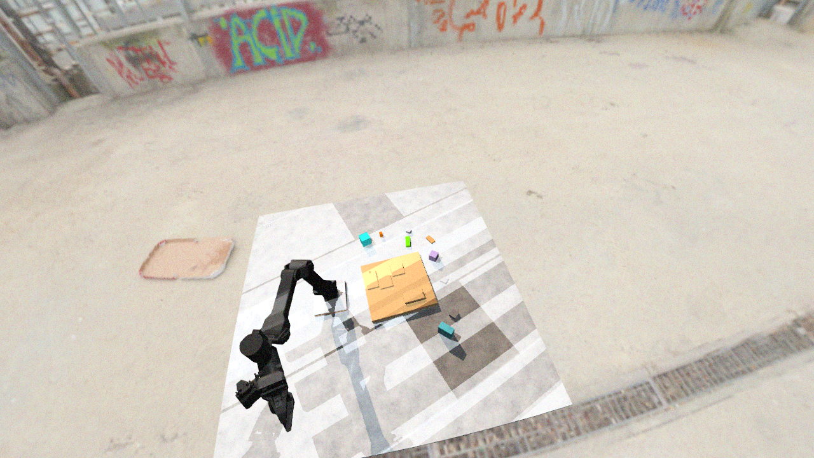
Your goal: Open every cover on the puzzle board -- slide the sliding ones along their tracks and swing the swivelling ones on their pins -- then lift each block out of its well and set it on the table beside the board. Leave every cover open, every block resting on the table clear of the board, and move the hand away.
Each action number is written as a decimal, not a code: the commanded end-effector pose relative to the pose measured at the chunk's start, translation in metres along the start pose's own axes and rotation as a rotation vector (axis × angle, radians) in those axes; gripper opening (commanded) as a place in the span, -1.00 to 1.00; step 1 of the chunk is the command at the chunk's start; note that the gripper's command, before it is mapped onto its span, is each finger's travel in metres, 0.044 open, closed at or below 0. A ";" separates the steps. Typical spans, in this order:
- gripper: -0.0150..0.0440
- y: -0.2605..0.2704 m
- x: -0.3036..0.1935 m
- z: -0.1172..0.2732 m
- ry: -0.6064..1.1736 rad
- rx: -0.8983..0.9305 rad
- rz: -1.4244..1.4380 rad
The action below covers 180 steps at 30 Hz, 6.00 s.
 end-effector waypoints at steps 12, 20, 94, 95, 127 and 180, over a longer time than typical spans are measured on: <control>-0.20 -0.021 -0.048 -0.017 0.078 -0.069 0.019; -0.49 -0.038 -0.087 -0.026 0.141 -0.124 0.035; -0.49 -0.163 -0.425 0.075 0.844 -0.533 0.477; -0.49 -0.164 -0.429 0.079 0.856 -0.537 0.487; -0.49 -0.215 -0.518 0.219 1.272 -0.623 0.893; -0.49 -0.270 -0.494 0.461 1.967 -0.424 1.884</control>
Point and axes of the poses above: the point midway between the two fingers, 35 mm back from their tips, its own z axis back along the fingers, its own y axis across the jaws, x = y × z, the point moved 1 cm from there along z, back along the fingers, and after that the axes turned 13 degrees about -z, right-handed, at the moved point
